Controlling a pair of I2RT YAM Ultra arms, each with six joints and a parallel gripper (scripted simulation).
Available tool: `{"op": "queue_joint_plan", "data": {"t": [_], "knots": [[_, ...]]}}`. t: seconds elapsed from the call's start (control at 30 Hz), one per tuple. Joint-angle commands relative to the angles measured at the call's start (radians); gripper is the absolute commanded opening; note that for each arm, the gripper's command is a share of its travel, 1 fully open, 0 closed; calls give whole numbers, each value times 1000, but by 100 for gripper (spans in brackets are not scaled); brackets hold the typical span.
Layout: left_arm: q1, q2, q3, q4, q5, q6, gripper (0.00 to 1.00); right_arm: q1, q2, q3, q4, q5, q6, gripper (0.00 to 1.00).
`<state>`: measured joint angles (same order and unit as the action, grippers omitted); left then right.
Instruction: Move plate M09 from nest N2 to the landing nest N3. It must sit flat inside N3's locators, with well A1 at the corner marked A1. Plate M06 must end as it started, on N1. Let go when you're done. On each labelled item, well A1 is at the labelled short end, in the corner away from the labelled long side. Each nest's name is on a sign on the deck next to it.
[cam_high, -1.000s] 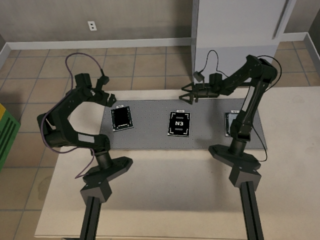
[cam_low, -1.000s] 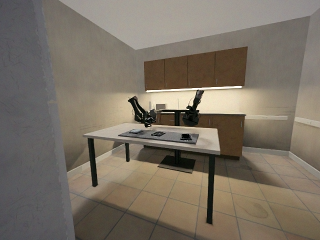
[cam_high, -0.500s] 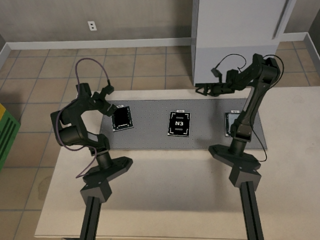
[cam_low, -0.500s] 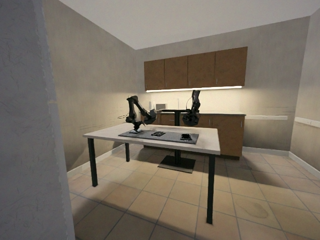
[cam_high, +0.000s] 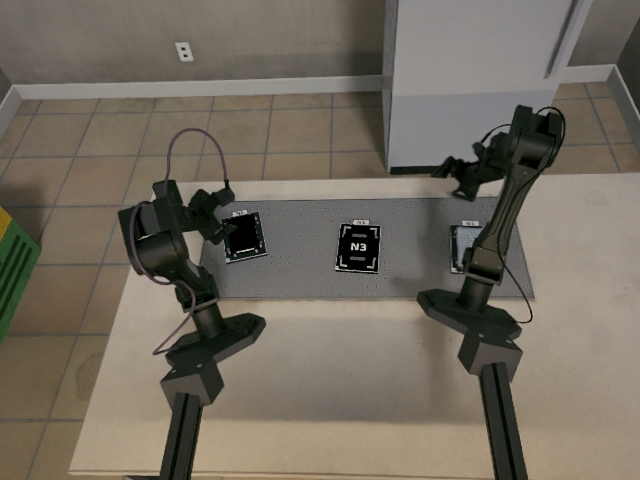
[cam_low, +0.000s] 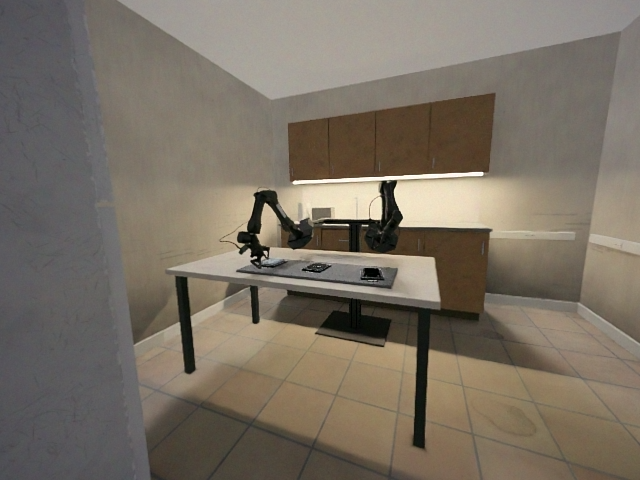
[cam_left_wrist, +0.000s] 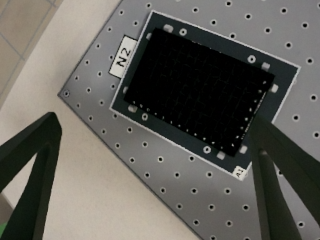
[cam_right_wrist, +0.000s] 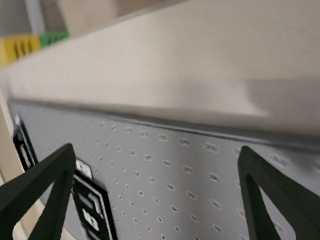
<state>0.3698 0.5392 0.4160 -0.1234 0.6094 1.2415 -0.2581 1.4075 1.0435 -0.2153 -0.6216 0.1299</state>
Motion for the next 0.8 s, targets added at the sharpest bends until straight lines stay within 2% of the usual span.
{"op": "queue_joint_plan", "data": {"t": [0.0, 0.17, 0.77], "knots": [[16, 23, -18, 53, 89, 90, 100, -36, -37, 46, -81, 31, 134, 100], [43, 72, -36, 102, 148, 183, 100, -127, -55, 89, -162, 72, 292, 100], [84, 219, -60, 198, 256, 415, 100, -448, -33, 99, -487, 16, 735, 100]]}}
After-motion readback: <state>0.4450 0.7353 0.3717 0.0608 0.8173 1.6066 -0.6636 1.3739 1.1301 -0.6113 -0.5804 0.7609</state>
